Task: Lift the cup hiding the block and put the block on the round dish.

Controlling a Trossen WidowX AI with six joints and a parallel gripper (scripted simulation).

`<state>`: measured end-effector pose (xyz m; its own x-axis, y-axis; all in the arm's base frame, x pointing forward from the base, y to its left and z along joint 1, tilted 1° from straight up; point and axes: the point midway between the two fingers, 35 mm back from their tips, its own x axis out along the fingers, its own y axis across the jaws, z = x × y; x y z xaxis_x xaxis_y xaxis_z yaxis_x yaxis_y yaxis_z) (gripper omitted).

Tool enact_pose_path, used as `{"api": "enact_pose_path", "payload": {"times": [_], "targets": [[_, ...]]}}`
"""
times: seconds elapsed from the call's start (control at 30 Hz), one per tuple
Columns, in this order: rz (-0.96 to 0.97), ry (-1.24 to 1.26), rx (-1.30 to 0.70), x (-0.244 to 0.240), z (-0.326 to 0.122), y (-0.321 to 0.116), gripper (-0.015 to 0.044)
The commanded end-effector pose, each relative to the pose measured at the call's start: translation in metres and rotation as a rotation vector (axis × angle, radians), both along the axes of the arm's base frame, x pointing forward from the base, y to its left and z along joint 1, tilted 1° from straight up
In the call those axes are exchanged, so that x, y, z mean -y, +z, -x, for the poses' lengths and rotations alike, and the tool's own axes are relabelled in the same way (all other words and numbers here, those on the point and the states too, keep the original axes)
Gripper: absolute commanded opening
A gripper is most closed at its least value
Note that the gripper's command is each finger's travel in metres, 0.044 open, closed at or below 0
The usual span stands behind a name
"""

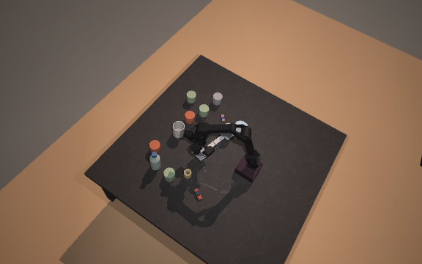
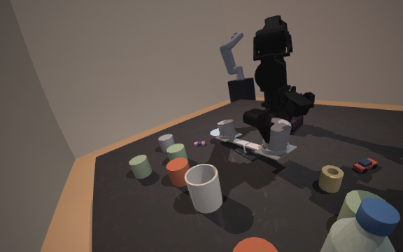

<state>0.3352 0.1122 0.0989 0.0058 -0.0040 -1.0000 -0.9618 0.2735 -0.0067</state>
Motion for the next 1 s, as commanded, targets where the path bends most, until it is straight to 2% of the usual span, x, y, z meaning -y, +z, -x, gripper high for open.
{"api": "enact_pose_path", "payload": {"times": [0.0, 0.97], "targets": [[-0.025, 0.01, 0.028, -0.007, -0.005, 0.011, 0.0], [-0.025, 0.01, 0.027, -0.005, 0.0, 0.048, 0.0]]}}
